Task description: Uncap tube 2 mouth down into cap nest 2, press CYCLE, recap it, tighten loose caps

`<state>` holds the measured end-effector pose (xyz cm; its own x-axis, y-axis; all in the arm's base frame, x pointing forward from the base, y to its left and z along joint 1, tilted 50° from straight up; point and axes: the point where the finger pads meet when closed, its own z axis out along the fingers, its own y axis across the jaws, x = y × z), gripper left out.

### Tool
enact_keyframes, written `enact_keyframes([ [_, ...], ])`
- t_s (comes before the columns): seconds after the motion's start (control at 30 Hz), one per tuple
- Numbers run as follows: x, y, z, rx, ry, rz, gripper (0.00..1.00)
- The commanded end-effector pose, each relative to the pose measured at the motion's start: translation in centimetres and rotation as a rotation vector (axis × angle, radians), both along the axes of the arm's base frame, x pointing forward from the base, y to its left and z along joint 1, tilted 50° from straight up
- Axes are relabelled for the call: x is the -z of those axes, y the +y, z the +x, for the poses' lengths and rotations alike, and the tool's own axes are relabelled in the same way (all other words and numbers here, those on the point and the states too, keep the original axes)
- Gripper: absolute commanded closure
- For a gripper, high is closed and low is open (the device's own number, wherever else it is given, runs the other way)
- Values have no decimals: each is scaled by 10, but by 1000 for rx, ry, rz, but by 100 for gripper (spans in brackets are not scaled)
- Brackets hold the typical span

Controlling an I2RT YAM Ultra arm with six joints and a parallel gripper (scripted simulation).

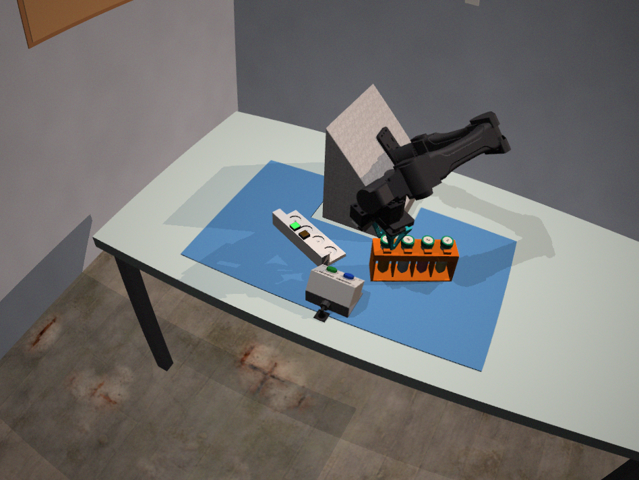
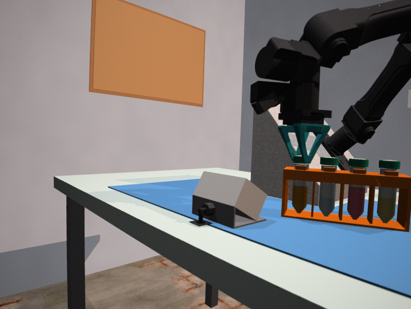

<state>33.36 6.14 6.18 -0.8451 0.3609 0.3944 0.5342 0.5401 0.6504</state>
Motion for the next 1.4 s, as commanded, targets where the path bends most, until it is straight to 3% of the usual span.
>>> enact_keyframes([
  [0.0, -3, -5, 1, 13, -1, -1, 51],
  [0.47, -31, -37, 0, 13, -1, -1, 51],
  [1.37, -31, -37, 0, 13, -1, -1, 51],
])
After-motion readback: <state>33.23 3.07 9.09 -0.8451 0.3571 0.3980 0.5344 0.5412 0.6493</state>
